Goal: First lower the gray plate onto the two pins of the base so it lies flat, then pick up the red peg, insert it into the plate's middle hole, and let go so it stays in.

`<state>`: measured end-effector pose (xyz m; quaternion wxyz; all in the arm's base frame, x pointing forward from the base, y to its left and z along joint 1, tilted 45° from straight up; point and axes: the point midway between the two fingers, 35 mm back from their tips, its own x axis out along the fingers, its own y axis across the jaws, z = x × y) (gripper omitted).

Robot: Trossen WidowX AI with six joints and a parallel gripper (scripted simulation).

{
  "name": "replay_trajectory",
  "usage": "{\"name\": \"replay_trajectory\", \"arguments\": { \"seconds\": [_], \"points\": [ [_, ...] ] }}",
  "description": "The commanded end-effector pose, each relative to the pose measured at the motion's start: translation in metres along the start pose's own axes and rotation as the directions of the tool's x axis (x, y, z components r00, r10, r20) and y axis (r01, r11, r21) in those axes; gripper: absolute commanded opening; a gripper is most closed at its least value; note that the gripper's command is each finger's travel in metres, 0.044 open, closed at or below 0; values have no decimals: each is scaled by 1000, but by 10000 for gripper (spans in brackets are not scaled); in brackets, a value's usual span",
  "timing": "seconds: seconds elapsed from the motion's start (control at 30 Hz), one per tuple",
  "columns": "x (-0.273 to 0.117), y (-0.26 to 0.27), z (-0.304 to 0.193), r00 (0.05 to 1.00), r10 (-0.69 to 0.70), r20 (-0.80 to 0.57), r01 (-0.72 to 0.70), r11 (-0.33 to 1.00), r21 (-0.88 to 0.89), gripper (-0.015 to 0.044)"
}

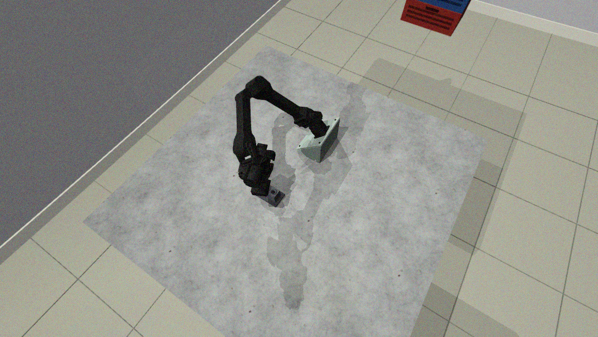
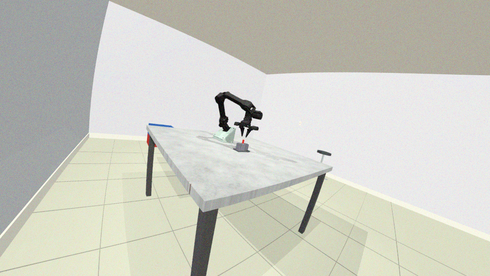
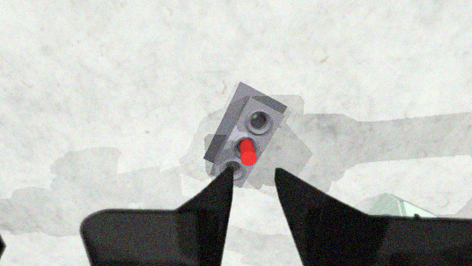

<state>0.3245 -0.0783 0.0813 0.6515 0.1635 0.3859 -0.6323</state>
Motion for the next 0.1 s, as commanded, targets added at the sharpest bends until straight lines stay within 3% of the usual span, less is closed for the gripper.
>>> {"name": "replay_trajectory", "arguments": {
  "seconds": [0.0,0.07],
  "points": [
    [-3,0,0,1000,3,-1,-3,1000,3,150],
    [-4,0,0,1000,3,-1,-3,1000,3,150]
  ]
}}
